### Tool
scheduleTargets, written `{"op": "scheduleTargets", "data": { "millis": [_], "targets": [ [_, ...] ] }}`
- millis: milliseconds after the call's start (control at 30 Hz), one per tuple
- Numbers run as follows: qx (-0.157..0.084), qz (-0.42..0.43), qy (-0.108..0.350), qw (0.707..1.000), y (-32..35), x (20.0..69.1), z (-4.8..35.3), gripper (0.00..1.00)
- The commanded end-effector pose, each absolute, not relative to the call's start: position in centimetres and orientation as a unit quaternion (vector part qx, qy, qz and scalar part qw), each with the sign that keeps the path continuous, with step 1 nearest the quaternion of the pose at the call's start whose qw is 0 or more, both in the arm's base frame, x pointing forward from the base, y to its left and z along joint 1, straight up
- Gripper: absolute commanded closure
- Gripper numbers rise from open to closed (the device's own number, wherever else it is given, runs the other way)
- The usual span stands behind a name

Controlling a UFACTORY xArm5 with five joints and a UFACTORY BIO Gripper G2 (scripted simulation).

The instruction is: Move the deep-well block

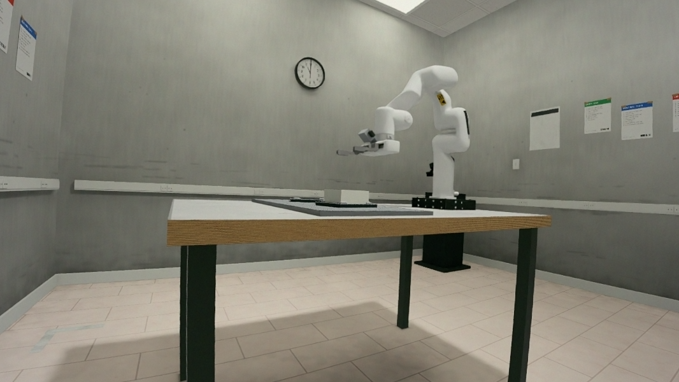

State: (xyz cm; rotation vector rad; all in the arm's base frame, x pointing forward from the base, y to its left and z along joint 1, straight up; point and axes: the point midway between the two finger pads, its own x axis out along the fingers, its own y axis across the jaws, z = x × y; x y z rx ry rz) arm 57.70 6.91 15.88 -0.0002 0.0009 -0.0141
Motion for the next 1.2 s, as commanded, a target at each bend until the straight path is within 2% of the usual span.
{"op": "scheduleTargets", "data": {
  "millis": [0,800,1167],
  "targets": [
    [-0.001,-0.007,-0.001,1.000,5.4,56.8,18.0,0.63],
    [-0.002,-0.007,-0.001,1.000,-0.5,53.2,25.2,0.63],
    [-0.002,-0.007,-0.001,1.000,-0.6,53.1,25.4,0.63]
  ]
}}
